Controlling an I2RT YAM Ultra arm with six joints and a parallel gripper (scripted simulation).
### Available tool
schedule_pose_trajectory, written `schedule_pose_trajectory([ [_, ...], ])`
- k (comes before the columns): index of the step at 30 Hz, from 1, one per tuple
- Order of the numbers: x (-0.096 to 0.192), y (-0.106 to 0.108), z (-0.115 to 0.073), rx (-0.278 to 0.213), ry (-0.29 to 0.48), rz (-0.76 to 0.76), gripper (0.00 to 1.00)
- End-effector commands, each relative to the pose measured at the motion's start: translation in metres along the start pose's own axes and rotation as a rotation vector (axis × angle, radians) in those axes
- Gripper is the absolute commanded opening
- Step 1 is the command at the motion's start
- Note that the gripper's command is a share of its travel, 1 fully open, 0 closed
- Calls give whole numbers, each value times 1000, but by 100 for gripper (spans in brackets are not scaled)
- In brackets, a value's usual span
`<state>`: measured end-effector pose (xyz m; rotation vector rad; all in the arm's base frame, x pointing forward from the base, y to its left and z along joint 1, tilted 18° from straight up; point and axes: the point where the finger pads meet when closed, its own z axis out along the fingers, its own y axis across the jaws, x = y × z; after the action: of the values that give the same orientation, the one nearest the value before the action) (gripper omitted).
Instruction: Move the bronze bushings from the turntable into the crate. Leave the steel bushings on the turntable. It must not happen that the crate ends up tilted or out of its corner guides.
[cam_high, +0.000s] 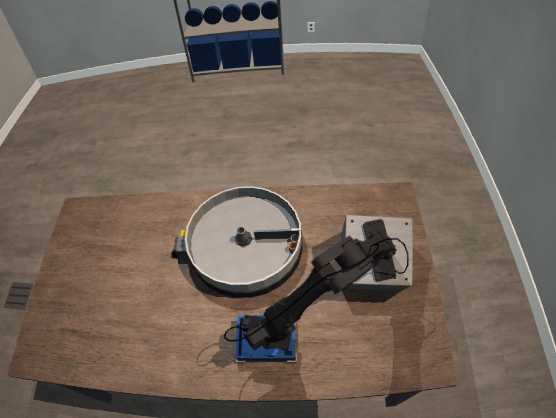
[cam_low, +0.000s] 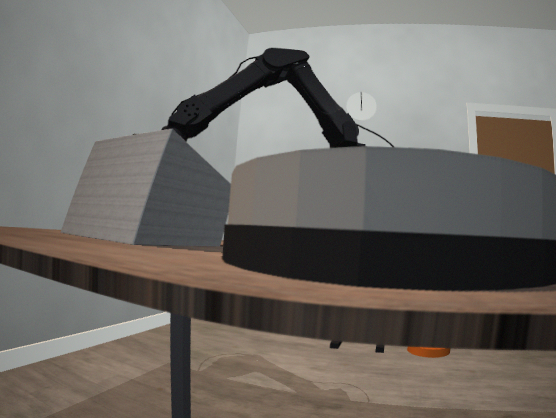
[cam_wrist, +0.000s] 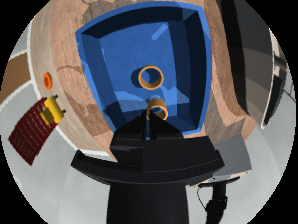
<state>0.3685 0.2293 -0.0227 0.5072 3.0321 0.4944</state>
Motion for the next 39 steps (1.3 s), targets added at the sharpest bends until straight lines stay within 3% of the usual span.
schedule_pose_trajectory([
  [1,-9,4,0,-3,-19,8,0],
  [39,-10,6,5,-5,-20,4,0],
])
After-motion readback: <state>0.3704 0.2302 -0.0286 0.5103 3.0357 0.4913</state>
